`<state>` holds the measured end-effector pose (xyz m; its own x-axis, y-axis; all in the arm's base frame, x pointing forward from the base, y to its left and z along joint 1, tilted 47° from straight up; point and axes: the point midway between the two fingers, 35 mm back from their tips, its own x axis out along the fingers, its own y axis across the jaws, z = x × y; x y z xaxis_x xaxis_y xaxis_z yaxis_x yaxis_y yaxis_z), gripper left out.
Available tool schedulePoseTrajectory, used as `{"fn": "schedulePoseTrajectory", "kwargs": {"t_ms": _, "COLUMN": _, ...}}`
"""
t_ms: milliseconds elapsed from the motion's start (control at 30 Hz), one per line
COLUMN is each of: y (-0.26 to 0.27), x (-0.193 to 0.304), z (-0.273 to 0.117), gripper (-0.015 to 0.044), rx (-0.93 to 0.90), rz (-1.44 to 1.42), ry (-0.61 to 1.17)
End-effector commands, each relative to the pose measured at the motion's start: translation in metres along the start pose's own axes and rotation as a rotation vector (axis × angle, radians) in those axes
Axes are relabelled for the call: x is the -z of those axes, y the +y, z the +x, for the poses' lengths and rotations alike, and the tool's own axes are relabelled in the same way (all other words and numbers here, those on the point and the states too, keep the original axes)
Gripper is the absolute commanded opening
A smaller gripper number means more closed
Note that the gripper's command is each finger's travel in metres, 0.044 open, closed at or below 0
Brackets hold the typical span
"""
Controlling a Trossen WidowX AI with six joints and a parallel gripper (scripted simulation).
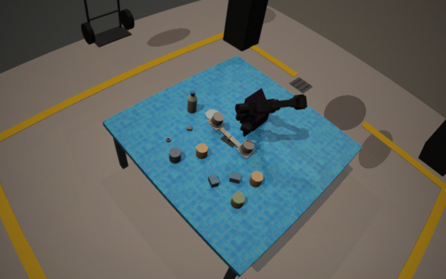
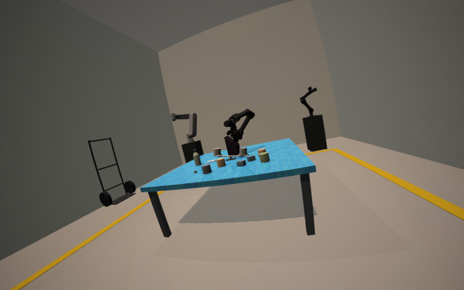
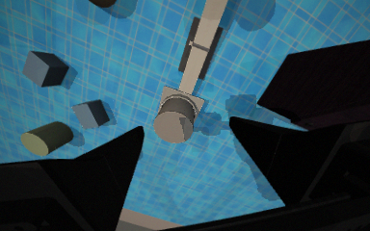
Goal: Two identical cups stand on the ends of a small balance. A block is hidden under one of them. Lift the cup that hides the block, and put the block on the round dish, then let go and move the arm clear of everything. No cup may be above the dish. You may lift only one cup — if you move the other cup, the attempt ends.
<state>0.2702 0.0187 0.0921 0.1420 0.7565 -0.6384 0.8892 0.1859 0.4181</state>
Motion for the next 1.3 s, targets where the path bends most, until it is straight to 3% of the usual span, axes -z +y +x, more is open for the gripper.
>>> {"fn": "schedulePoseTrajectory", "kwargs": {"t_ms": 0, "y": 0.008, "x": 0.008, "z": 0.01, "gripper": 0.044, "rx": 0.044, "rz": 0.103, "ry": 0.004}}
{"fn": "schedulePoseTrajectory", "kwargs": {"t_ms": 333, "y": 0.027, "x": 0.035, "z": 0.038, "gripper": 0.044, "rx": 0.148, "rz": 0.387, "ry": -0.011}}
{"fn": "schedulePoseTrajectory", "kwargs": {"t_ms": 1267, "y": 0.023, "x": 0.036, "z": 0.078, "gripper": 0.044, "rx": 0.151, "rz": 0.389, "ry": -0.012}}
